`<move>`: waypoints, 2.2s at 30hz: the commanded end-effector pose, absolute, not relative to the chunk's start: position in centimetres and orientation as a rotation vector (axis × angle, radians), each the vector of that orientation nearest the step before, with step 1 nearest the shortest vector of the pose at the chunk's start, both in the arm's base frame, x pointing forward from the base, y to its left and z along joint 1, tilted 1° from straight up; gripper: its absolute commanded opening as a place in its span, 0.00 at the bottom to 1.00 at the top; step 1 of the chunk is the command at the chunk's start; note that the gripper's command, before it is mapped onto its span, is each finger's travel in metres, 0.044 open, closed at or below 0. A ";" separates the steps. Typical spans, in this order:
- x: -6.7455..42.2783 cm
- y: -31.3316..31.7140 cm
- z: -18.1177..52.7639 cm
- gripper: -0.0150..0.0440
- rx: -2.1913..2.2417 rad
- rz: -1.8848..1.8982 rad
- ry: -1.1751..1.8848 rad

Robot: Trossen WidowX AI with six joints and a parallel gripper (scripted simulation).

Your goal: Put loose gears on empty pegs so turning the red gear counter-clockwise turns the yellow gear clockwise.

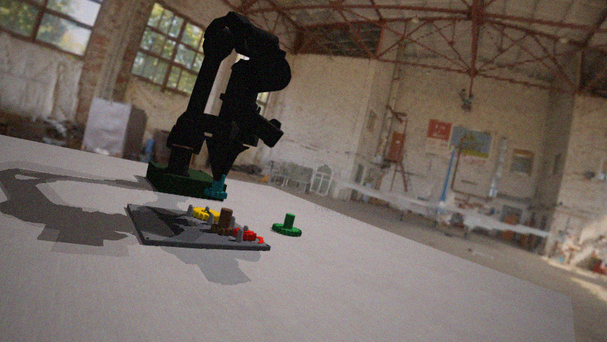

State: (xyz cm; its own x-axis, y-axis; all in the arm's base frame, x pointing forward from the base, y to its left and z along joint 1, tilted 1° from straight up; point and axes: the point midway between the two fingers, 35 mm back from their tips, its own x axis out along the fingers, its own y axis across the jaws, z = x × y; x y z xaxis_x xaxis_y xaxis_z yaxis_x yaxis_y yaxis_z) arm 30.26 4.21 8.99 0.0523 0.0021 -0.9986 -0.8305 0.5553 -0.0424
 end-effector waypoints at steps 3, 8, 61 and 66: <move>30.2 4.3 9.0 0.25 -0.665 0.643 1.420; 30.2 4.3 9.0 0.25 -0.550 0.534 1.452; 30.4 4.3 4.6 0.25 -0.225 0.225 1.509; 30.4 4.3 4.5 0.25 -0.229 0.229 1.509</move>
State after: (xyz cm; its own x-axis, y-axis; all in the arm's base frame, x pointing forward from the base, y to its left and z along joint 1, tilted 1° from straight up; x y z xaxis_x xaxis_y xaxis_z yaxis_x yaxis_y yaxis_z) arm 30.41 4.21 4.62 0.0494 0.0027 -0.9988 -0.2999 0.9539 -0.0123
